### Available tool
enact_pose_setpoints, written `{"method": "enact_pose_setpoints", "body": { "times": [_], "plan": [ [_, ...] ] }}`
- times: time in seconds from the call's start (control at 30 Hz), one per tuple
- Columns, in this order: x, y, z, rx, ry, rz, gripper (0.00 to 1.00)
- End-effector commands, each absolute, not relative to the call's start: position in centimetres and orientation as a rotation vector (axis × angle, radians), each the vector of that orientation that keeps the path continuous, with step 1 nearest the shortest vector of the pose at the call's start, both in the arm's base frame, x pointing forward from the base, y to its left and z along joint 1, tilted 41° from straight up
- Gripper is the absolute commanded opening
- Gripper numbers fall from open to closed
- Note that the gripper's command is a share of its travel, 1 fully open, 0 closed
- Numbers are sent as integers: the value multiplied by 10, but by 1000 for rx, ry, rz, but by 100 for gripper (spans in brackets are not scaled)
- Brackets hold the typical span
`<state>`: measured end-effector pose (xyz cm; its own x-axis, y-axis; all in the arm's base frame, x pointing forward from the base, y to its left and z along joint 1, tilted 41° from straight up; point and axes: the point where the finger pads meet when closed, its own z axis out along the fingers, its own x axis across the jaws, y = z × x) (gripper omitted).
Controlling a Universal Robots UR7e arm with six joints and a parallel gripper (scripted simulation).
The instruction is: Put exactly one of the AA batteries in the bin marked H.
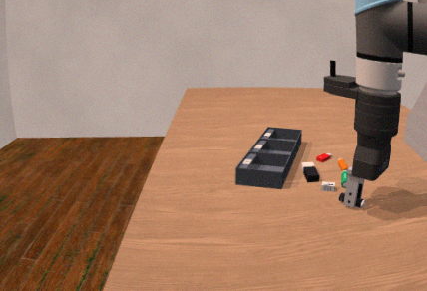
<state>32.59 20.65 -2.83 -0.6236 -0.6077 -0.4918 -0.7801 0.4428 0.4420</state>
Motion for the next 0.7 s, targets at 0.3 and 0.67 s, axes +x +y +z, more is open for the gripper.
{"method": "enact_pose_setpoints", "body": {
  "times": [0.3, 0.67],
  "plan": [
    [328, 182, 0, -1201, 2435, 950, 31],
    [329, 169, 15, -1201, 2435, 950, 31]
  ]
}}
